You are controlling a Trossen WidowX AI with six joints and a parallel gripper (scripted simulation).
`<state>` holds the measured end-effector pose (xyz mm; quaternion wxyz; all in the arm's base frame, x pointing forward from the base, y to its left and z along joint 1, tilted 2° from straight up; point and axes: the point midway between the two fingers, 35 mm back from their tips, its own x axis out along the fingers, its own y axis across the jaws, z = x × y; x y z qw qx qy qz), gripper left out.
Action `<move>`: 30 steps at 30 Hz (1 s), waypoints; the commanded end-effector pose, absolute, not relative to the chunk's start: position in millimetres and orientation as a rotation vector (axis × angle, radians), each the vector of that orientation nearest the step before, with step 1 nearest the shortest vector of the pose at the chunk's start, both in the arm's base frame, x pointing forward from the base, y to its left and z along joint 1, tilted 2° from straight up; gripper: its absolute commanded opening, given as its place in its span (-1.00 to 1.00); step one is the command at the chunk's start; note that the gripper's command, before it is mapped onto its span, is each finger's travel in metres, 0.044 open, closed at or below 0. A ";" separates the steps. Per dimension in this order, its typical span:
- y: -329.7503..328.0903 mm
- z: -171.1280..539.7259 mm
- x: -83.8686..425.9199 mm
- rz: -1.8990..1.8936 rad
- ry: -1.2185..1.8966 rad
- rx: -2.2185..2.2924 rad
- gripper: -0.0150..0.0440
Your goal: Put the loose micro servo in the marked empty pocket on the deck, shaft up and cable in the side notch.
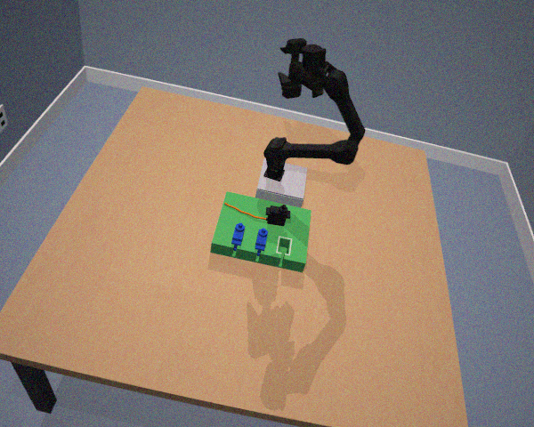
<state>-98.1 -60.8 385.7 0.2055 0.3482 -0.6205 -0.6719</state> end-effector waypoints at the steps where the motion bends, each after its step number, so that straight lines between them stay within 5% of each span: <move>1: -61.9 385.5 -97.8 -1.872 -1.724 0.975 0.95; 30: -175.3 326.0 23.0 -1.683 -0.726 1.476 1.00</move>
